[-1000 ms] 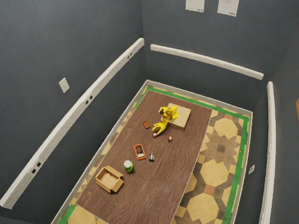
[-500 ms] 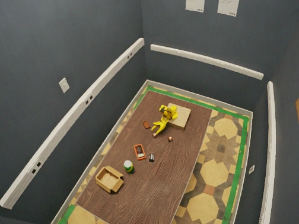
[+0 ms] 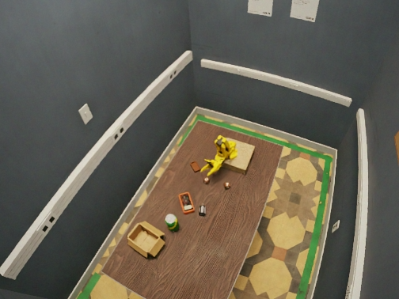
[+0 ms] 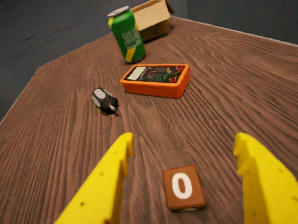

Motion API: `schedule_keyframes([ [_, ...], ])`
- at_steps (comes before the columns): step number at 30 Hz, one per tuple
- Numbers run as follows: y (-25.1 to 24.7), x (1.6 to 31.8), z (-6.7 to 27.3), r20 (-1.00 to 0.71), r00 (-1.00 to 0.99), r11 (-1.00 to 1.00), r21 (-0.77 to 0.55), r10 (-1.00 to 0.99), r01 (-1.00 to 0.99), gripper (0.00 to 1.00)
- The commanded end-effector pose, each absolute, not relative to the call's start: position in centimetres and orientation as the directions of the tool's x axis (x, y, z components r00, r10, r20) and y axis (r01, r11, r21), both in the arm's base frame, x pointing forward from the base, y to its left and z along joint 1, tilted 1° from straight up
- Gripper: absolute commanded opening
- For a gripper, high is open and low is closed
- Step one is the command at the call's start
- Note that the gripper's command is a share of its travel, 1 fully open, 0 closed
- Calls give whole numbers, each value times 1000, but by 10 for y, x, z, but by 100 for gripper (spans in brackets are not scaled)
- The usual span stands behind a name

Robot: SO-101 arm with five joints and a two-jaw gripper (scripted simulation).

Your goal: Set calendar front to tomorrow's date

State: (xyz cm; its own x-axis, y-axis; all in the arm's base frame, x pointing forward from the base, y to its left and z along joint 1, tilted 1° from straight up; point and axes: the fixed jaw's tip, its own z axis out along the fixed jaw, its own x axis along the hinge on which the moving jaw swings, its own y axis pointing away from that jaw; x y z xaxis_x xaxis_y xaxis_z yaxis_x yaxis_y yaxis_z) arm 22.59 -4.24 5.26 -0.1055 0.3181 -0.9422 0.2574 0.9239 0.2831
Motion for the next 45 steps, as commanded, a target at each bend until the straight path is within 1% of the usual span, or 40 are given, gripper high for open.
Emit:
schedule_keyframes([
  [1,-42,220,93,-942,54,917,336,332,213,35],
  [7,-42,222,90,-950,35,925,311,311,220,35],
  [14,-44,230,83,-969,-26,944,233,245,234,35],
  [22,-48,242,71,-982,-144,968,83,119,237,35],
  [24,-48,242,71,-982,-144,968,83,119,237,35],
  [32,-52,255,59,-953,-298,974,-116,-54,194,35],
  [39,-53,260,55,-917,-366,965,-220,-156,141,35],
  [41,-53,260,55,-917,-366,965,-220,-156,141,35],
  [42,-54,262,53,-898,-395,958,-261,-196,119,35],
  [45,-54,262,52,-878,-415,950,-299,-236,92,35],
])
